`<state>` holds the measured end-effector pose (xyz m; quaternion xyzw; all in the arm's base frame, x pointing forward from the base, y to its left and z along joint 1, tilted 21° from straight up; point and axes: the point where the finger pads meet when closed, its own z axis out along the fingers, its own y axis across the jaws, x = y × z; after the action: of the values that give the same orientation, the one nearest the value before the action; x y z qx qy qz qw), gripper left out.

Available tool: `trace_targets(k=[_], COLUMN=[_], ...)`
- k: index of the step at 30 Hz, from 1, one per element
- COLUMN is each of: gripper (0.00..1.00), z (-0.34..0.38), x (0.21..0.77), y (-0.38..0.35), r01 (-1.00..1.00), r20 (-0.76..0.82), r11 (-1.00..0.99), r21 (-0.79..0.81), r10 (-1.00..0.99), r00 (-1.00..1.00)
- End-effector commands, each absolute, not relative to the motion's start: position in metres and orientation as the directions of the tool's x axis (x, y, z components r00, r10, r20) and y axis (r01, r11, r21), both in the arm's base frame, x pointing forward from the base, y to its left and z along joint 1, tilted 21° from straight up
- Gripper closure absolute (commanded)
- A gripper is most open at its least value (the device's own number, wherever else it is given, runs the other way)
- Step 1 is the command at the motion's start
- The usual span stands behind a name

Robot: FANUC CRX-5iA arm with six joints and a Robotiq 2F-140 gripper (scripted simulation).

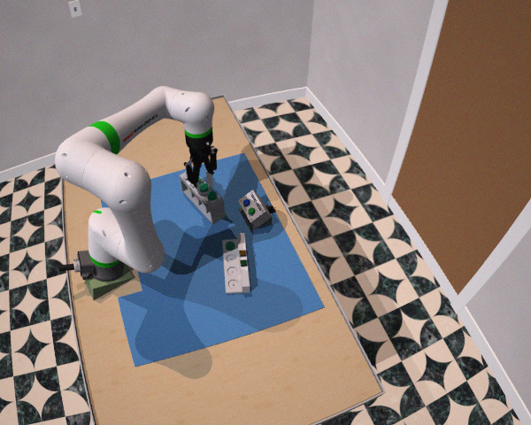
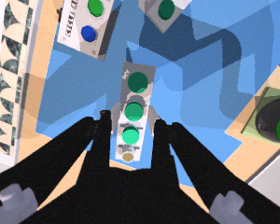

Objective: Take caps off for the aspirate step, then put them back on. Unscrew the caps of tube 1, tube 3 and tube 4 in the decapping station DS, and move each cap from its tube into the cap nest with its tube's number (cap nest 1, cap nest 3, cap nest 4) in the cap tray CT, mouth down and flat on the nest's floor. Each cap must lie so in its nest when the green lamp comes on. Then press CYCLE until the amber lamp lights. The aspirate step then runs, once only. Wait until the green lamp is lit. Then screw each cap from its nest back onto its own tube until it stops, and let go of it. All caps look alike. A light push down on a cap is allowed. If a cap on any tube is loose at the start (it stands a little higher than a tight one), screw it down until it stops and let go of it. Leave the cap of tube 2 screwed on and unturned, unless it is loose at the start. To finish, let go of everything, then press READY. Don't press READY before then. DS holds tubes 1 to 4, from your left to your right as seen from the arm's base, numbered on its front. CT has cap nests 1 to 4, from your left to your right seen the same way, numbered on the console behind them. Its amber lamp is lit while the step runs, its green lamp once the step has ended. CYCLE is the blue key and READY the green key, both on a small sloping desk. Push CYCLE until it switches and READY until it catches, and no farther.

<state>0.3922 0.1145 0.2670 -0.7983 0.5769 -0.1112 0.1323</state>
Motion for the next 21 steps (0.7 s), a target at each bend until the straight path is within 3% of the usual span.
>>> trace_targets(k=[1, 8, 17, 18, 21], gripper=[0.65, 0.65, 0.65, 1.00, 1.00], z=[0.2672, 0.2672, 0.2671, 0.2671, 0.2671], x=[0.3921, 0.3921, 0.3921, 0.3921, 0.3921], y=[0.1147, 0.1147, 0.1146, 0.1146, 0.1146], r01=[-0.938, -0.914, -0.909, -0.909, -0.909], r20=[-0.049, -0.145, -0.150, -0.150, -0.150], r11=[-0.026, 0.253, 0.272, 0.272, 0.272], r21=[-0.347, -0.318, -0.317, -0.317, -0.317], r10=[-0.998, -0.965, -0.960, -0.960, -0.960], r00=[0.046, -0.217, -0.235, -0.235, -0.235])
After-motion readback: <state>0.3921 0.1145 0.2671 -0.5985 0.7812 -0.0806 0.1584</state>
